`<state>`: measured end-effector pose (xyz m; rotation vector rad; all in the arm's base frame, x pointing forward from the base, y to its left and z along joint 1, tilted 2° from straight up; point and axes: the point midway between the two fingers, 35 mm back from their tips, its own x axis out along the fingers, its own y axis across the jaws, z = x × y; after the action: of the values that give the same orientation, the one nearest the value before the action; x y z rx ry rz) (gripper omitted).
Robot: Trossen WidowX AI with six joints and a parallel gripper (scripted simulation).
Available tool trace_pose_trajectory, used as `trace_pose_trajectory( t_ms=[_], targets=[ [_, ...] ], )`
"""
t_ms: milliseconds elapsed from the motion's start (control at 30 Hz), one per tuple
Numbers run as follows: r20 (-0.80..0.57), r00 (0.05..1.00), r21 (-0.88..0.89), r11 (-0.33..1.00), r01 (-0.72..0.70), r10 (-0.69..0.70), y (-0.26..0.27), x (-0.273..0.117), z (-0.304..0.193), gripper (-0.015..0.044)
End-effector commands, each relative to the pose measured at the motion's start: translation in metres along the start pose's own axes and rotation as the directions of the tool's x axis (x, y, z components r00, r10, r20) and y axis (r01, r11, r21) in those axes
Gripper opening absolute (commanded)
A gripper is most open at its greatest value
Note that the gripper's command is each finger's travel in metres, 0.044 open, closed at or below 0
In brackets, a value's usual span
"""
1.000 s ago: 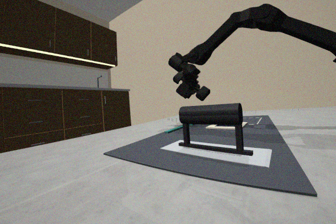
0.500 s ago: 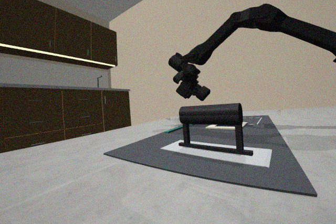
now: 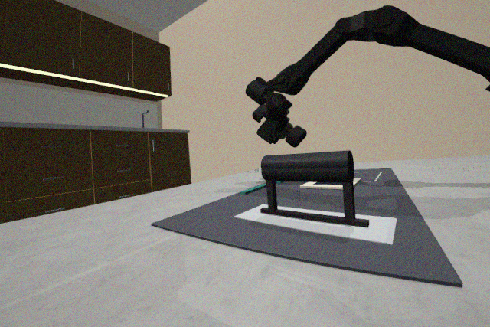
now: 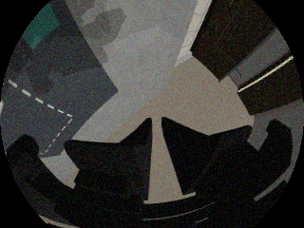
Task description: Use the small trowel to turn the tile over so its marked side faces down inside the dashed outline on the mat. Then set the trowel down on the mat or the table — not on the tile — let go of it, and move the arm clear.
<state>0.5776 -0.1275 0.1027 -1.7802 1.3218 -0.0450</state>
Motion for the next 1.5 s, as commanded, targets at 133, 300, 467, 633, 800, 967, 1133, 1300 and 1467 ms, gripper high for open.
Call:
trace_pose_trajectory(
  t_ms=[133,300,467,633,800,967,1133,1300,1467],
  targets=[
    [0.0,1.0,0.0,1.0,0.0,0.0,0.0,0.0,0.0,0.0],
    [0.0,1.0,0.0,1.0,0.0,0.0,0.0,0.0,0.0,0.0],
    [0.0,1.0,0.0,1.0,0.0,0.0,0.0,0.0,0.0,0.0],
    [0.0,1.0,0.0,1.0,0.0,0.0,0.0,0.0,0.0,0.0126],
    [0.081,0.997,0.083,0.996,-0.012,0.005,0.001,-0.02,0.02,0.0257],
    [0.194,0.981,0.195,0.979,-0.063,0.024,0.004,-0.051,0.048,0.027],
    [0.299,0.953,0.292,0.945,-0.147,0.056,0.012,-0.084,0.072,0.027],
    [0.393,0.914,0.369,0.893,-0.256,0.1,0.022,-0.119,0.094,0.027],
    [0.474,0.867,0.425,0.822,-0.379,0.155,0.035,-0.154,0.111,0.027]
  ],
)
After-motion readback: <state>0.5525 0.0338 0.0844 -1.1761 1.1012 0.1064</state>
